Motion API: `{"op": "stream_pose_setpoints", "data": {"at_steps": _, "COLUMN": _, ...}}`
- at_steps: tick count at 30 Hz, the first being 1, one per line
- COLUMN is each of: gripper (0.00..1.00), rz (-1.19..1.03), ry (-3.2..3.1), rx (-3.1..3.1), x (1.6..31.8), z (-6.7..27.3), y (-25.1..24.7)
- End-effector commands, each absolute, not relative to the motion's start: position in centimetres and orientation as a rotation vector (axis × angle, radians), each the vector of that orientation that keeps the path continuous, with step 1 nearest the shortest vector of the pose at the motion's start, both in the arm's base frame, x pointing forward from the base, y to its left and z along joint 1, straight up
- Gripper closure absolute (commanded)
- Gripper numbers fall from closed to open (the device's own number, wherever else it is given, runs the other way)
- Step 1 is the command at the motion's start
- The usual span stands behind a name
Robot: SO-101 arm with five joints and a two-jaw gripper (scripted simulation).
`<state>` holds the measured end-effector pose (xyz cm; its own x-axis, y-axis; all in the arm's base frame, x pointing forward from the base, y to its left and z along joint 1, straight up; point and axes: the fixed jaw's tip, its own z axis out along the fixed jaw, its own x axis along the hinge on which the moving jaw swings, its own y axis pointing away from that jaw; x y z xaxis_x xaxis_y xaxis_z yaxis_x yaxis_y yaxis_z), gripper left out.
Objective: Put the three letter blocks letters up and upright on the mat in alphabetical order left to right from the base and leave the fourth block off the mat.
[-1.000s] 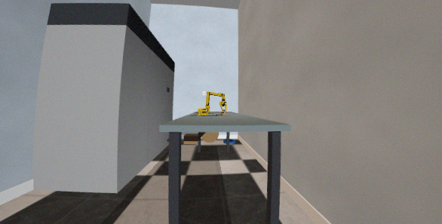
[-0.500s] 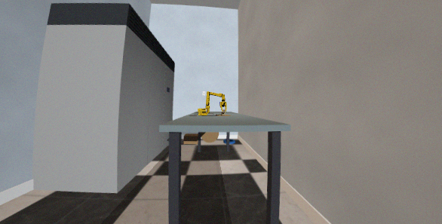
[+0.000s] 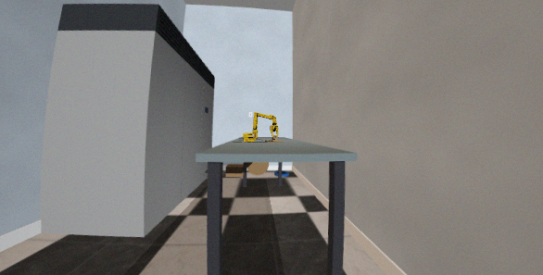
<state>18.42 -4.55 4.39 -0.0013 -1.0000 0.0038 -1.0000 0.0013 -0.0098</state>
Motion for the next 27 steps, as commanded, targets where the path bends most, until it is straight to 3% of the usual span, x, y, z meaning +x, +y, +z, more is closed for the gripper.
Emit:
{"op": "stream_pose_setpoints", "data": {"at_steps": 1, "gripper": 1.00, "rz": -0.164, "ry": 2.172, "rx": -2.170, "x": 19.78, "z": 5.83, "y": -4.74}}
{"op": "stream_pose_setpoints", "data": {"at_steps": 27, "gripper": 1.00, "rz": -0.164, "ry": 2.172, "rx": -2.170, "x": 19.85, "z": 4.89, "y": -4.77}}
